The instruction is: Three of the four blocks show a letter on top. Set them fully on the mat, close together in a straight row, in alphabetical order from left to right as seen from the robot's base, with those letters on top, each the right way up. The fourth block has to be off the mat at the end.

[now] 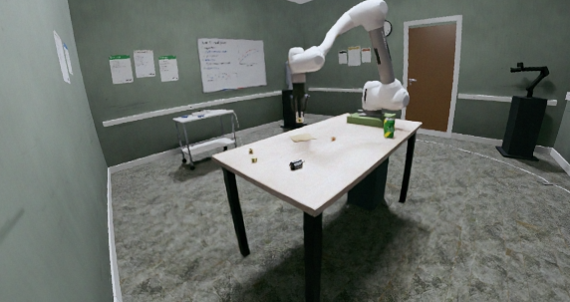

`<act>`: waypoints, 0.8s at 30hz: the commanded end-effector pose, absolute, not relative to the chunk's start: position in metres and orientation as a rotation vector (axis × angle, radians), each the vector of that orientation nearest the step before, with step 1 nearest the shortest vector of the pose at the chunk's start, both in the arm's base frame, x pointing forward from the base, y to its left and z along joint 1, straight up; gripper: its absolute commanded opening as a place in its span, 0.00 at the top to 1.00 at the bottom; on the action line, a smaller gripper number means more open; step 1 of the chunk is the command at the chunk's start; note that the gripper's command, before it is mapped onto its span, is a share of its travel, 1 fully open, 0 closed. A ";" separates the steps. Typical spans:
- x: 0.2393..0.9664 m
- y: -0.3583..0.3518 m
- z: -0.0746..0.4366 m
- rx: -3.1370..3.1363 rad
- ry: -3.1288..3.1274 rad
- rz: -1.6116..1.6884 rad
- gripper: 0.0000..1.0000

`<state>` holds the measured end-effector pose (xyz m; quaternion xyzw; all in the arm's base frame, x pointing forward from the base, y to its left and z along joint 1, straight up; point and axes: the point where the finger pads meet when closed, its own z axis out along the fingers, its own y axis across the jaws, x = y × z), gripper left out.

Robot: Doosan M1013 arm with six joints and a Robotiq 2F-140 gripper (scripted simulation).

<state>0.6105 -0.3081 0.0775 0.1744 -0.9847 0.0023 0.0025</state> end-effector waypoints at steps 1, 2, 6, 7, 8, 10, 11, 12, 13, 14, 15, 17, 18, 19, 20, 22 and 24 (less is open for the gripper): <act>0.609 -0.312 0.078 0.761 -3.050 -0.003 0.78; 0.609 -0.313 0.078 0.818 -3.035 -0.003 0.78; 0.607 -0.318 0.078 1.040 -2.966 -0.003 0.78; 0.607 -0.318 0.078 1.040 -2.966 -0.003 0.78; 0.607 -0.318 0.078 1.040 -2.966 -0.003 0.78; 0.605 -0.321 0.078 1.223 -2.896 -0.003 0.78; 0.605 -0.322 0.078 1.251 -2.884 -0.002 0.78; 0.604 -0.323 0.078 1.295 -2.864 -0.002 0.78; 0.604 -0.324 0.078 1.352 -2.838 -0.002 0.78; 0.603 -0.325 0.078 1.406 -2.812 -0.002 0.78; 0.602 -0.326 0.078 1.456 -2.786 -0.002 0.78; 0.601 -0.328 0.078 1.558 -2.730 -0.002 0.78; 0.601 -0.329 0.079 1.596 -2.708 -0.002 0.78; 0.601 -0.330 0.079 1.623 -2.692 -0.002 0.78; 0.600 -0.330 0.079 1.645 -2.679 -0.002 0.78; 0.600 -0.331 0.079 1.672 -2.662 -0.002 0.78; 0.600 -0.331 0.079 1.676 -2.660 -0.002 0.78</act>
